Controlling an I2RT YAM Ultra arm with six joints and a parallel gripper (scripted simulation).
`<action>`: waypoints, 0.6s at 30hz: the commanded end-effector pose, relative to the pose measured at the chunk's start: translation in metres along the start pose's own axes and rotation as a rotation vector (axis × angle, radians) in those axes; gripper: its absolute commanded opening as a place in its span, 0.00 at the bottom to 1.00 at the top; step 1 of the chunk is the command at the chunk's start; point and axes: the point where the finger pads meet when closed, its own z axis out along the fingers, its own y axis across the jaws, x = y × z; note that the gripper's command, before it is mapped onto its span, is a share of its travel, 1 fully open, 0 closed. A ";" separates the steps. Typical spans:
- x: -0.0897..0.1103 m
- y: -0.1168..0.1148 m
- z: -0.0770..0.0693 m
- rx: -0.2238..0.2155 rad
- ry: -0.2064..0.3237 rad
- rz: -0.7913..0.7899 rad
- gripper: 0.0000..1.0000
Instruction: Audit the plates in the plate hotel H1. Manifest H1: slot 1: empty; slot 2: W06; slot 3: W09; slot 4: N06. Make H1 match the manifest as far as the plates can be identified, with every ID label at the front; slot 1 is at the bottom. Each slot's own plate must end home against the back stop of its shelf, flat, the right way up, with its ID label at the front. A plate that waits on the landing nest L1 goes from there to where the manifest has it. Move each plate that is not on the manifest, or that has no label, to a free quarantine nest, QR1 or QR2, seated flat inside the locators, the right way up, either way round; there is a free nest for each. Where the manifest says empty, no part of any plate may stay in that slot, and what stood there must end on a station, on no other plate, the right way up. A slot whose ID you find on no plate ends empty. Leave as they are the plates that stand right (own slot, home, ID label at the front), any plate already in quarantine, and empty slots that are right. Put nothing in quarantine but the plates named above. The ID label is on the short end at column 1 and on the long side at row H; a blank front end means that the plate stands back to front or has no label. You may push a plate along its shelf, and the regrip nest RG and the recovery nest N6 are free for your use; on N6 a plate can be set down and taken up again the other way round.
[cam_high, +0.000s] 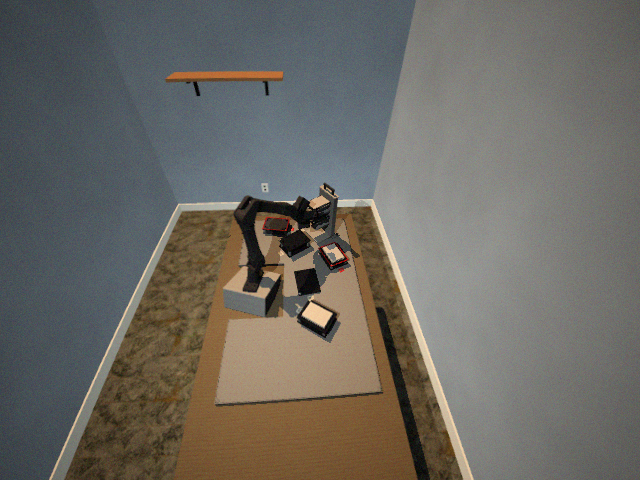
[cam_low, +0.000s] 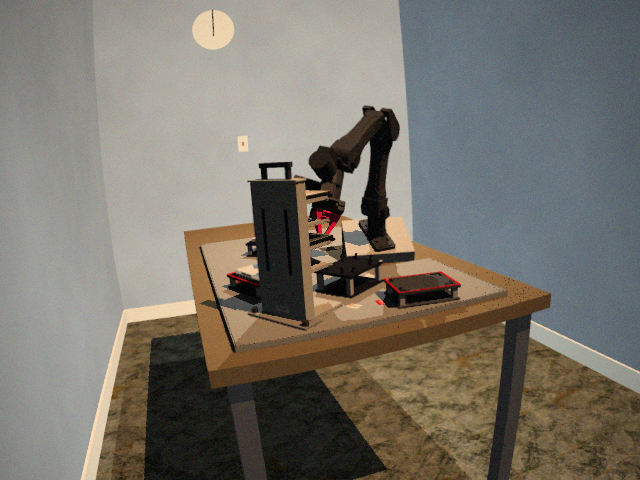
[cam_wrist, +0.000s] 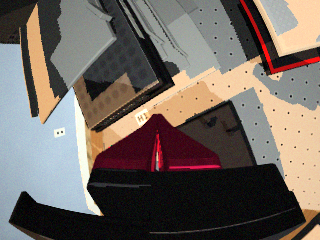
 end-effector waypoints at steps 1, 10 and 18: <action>-0.013 -0.008 -0.004 0.037 -0.006 -0.025 0.00; -0.029 -0.032 -0.009 0.104 -0.003 -0.047 0.00; -0.040 -0.044 -0.020 0.134 -0.013 -0.066 0.00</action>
